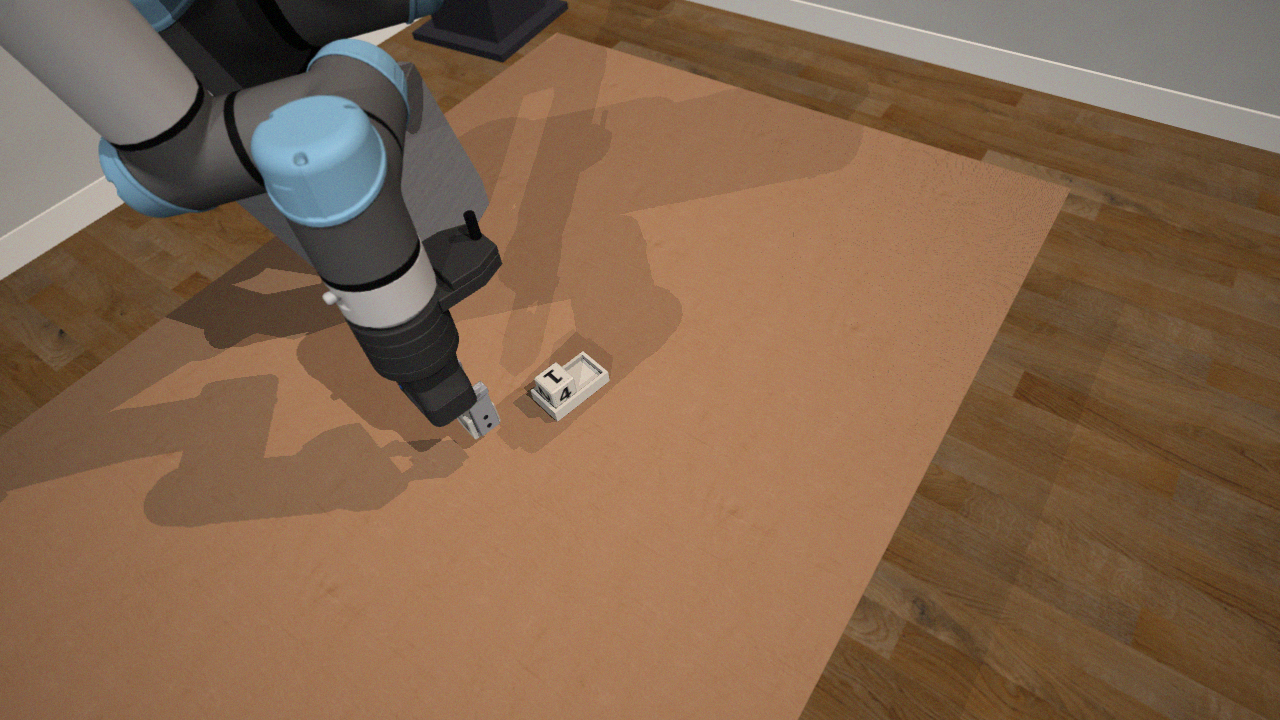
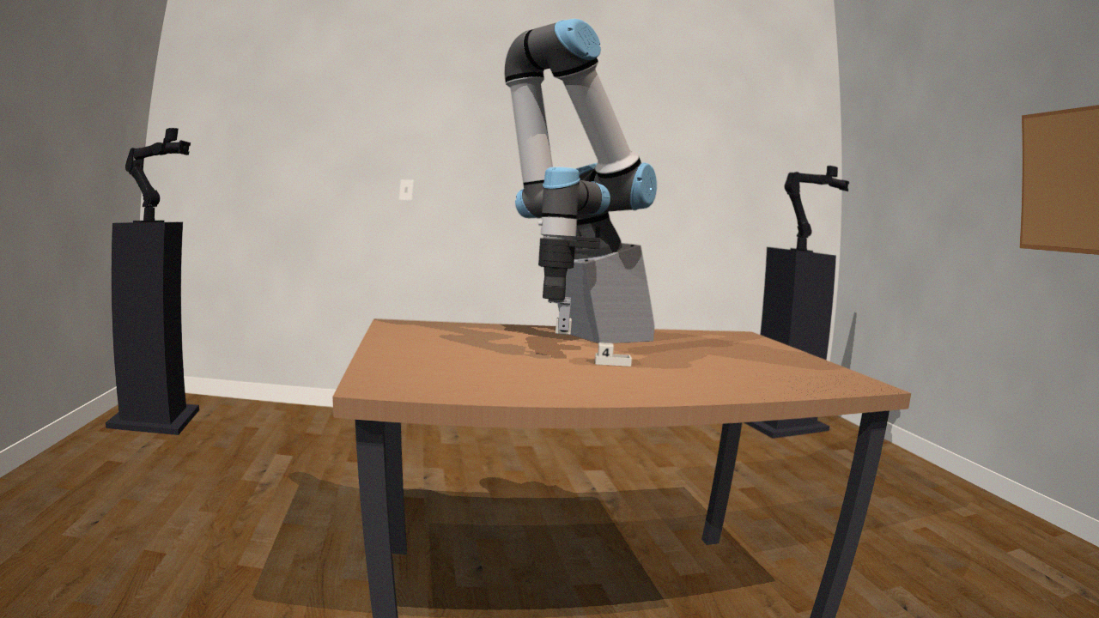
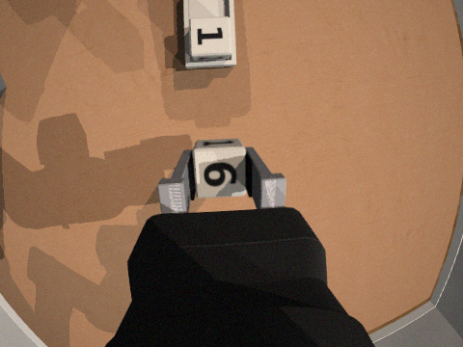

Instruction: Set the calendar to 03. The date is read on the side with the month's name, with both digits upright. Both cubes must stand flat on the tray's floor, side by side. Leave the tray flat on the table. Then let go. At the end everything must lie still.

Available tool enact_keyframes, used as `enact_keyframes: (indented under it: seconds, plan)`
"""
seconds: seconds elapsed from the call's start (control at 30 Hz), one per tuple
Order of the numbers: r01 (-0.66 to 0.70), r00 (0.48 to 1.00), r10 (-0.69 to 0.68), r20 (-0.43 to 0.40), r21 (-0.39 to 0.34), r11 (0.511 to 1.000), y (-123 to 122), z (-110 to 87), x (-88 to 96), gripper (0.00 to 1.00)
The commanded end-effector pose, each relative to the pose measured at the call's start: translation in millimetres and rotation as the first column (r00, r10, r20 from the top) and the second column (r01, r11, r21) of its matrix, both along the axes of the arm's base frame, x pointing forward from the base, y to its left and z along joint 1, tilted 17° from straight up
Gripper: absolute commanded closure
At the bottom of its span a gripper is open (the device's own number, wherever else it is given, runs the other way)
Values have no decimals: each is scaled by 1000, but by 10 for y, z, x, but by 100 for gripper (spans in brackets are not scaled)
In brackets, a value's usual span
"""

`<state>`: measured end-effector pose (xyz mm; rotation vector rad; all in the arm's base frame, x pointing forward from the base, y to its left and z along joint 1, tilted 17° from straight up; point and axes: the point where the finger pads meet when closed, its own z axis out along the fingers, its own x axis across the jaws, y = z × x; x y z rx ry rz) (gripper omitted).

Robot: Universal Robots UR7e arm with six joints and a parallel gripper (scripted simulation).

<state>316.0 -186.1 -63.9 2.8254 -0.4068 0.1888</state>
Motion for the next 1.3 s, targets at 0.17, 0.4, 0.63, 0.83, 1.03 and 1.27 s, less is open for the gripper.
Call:
enact_keyframes:
  seconds: [0.17, 0.4, 0.63, 0.83, 1.03, 1.27]
  plan:
    - [0, 1000, 0, -5, 5, 1000, 94, 215, -38, 40]
    - [0, 1000, 0, -4, 4, 1000, 116, 316, -40, 40]
    - [1, 1000, -1, -4, 4, 1000, 127, 375, -44, 40]
    - [1, 1000, -1, -4, 4, 1000, 128, 384, -45, 40]
    - [1, 1000, -1, -5, 5, 1000, 130, 379, -47, 40]
    - [0, 1000, 0, -6, 6, 1000, 163, 370, -30, 40]
